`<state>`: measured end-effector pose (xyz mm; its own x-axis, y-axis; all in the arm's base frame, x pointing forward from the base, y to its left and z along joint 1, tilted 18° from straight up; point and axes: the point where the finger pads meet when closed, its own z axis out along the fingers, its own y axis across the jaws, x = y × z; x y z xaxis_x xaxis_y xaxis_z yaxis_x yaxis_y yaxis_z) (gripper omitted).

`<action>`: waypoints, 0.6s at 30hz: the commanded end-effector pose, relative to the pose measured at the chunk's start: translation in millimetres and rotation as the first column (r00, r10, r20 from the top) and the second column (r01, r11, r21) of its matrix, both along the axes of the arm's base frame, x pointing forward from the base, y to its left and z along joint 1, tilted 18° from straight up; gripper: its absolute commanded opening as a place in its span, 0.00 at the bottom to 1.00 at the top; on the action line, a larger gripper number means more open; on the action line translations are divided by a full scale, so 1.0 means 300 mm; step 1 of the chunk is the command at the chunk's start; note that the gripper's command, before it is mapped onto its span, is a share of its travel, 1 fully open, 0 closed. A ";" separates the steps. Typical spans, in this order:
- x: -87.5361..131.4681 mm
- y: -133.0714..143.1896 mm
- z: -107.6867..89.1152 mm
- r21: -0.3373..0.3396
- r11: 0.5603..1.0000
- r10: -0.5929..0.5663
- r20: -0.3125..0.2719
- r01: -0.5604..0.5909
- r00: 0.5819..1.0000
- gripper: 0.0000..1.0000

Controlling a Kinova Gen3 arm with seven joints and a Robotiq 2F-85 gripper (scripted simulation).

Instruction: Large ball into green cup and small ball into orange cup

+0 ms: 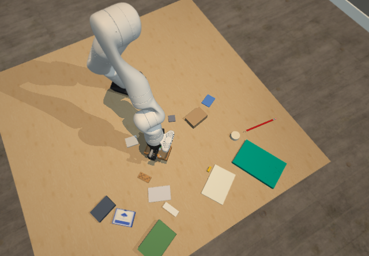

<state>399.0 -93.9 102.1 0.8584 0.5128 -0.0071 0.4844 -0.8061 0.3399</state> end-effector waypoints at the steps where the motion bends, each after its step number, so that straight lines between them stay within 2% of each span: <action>1: -0.003 0.016 -0.003 0.014 1.000 0.014 -0.002 -0.014 1.000 0.72; 3: -0.002 0.017 -0.003 -0.001 1.000 0.011 -0.004 -0.011 1.000 0.72; 15: 0.000 0.013 -0.002 0.053 0.999 0.012 -0.035 -0.010 0.999 0.72; 18: -0.001 0.014 -0.002 0.043 0.999 0.011 -0.031 -0.010 0.999 0.72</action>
